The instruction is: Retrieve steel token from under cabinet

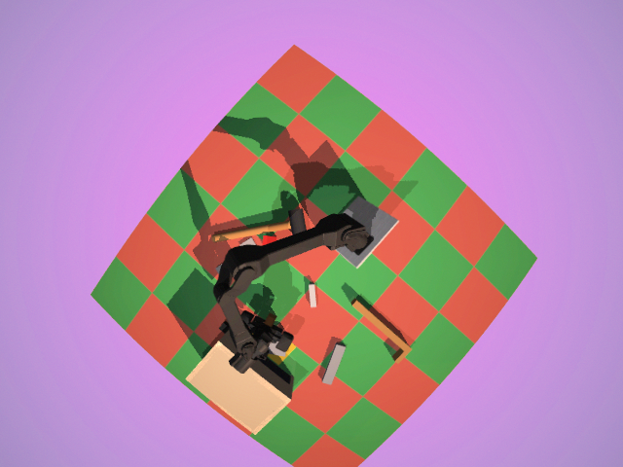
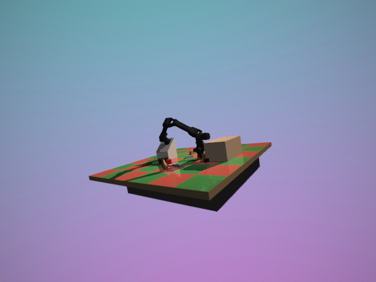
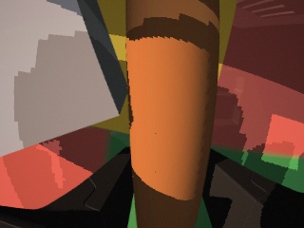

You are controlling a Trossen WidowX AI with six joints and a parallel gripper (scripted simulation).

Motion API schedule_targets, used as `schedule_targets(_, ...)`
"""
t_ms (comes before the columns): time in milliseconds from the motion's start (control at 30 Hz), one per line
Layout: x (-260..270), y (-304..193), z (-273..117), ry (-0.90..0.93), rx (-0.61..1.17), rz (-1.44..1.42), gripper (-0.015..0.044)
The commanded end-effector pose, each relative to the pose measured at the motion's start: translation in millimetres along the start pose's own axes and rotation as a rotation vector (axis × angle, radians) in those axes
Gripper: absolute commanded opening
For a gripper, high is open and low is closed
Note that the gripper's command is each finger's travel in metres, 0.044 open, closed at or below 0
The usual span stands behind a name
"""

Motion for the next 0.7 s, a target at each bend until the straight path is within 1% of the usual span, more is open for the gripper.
schedule_targets(0,4.4,0.0,1.0,0.010,-0.002,0.003,0.0000)
schedule_targets(667,3.1,-14.0,1.1,0.010,-0.002,0.002,0.0000)
Point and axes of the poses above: the point midway between the two fingers, 35 mm back from their tips, its own z axis out along the fingers, its own x axis across the jaws, y = z × x, the point moved 2 cm from there along -z, back along the fingers, and after that the axes turned 3 degrees about -z, right-handed, at the moved point
